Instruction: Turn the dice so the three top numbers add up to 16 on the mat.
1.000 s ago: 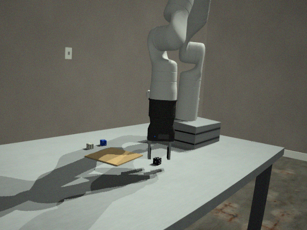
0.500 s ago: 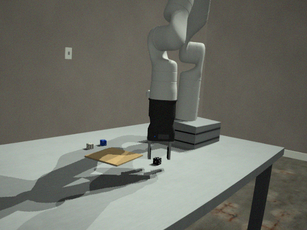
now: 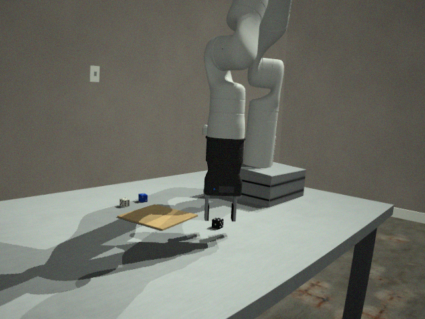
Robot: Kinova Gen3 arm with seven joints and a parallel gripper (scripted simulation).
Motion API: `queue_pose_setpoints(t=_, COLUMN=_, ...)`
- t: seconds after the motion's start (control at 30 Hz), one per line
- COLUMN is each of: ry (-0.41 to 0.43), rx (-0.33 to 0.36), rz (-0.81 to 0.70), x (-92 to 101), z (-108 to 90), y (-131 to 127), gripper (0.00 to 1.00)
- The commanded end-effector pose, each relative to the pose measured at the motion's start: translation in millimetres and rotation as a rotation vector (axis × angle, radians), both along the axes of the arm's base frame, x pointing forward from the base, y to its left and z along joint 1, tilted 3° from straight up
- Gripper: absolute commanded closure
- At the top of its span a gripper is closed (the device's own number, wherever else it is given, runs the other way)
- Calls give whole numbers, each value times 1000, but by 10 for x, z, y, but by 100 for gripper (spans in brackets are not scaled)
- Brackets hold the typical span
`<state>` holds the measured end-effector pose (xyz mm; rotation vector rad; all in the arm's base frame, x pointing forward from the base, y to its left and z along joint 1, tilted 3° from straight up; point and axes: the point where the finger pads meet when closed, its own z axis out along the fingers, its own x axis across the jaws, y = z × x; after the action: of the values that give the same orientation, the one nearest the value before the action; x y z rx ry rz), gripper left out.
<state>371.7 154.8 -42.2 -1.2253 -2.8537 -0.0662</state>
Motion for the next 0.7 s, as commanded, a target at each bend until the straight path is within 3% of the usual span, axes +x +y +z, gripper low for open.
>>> queue_pose_setpoints(t=0.0, ry=-2, rx=1, rz=0, x=8, z=28, y=2, gripper=0)
queue_pose_setpoints(t=0.23, ry=-2, rx=1, rz=0, x=12, z=322, y=-14, gripper=0)
queue_pose_setpoints(t=0.3, ry=-2, rx=1, rz=0, x=12, z=322, y=-14, gripper=0)
queue_pose_setpoints(t=0.67, ry=-2, rx=1, rz=0, x=21, z=992, y=-50, gripper=0)
